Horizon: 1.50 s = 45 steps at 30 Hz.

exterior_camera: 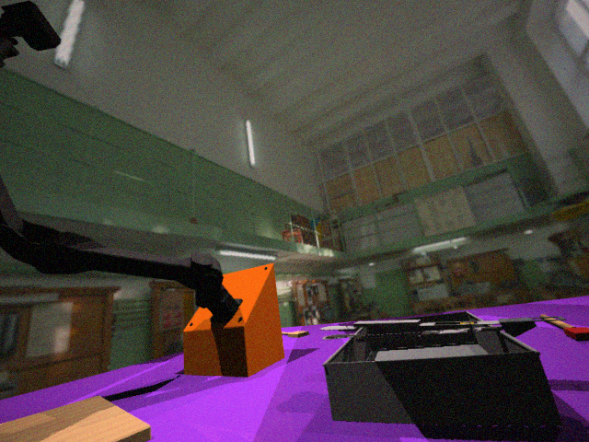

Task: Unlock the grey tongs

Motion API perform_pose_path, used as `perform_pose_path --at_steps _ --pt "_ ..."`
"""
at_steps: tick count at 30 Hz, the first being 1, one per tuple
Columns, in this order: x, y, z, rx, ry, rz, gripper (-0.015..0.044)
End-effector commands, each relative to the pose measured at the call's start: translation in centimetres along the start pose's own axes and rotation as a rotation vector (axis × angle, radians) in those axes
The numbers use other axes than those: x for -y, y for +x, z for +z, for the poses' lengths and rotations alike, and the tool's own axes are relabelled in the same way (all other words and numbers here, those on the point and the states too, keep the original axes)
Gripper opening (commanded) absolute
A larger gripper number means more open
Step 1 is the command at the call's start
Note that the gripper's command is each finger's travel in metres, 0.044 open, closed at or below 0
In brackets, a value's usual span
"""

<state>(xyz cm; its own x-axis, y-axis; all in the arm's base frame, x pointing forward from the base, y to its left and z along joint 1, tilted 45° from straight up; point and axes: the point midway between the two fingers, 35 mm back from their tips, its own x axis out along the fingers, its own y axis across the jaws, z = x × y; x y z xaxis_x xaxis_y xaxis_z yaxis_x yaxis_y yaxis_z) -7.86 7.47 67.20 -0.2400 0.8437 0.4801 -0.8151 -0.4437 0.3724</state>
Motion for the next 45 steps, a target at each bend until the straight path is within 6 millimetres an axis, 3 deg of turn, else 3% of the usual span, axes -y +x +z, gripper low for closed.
perform_pose_path --at_steps 1,8,13,24,34,42,45 --pt "2.5 1.0 0.4 0.014 0.007 -0.062 0.026" --pt "10.4 3.2 1.3 0.055 0.047 -0.248 0.026" --pt "15.5 3.7 1.5 0.061 0.021 -0.369 0.026" --pt "21.3 3.4 2.2 0.09 0.003 -0.518 0.026" --pt "30.2 1.8 2.3 0.091 -0.001 -0.738 0.026" --pt "40.9 -2.8 1.3 0.054 0.045 -1.034 0.026" --pt "42.3 -3.5 1.0 0.043 0.052 -1.068 0.026"
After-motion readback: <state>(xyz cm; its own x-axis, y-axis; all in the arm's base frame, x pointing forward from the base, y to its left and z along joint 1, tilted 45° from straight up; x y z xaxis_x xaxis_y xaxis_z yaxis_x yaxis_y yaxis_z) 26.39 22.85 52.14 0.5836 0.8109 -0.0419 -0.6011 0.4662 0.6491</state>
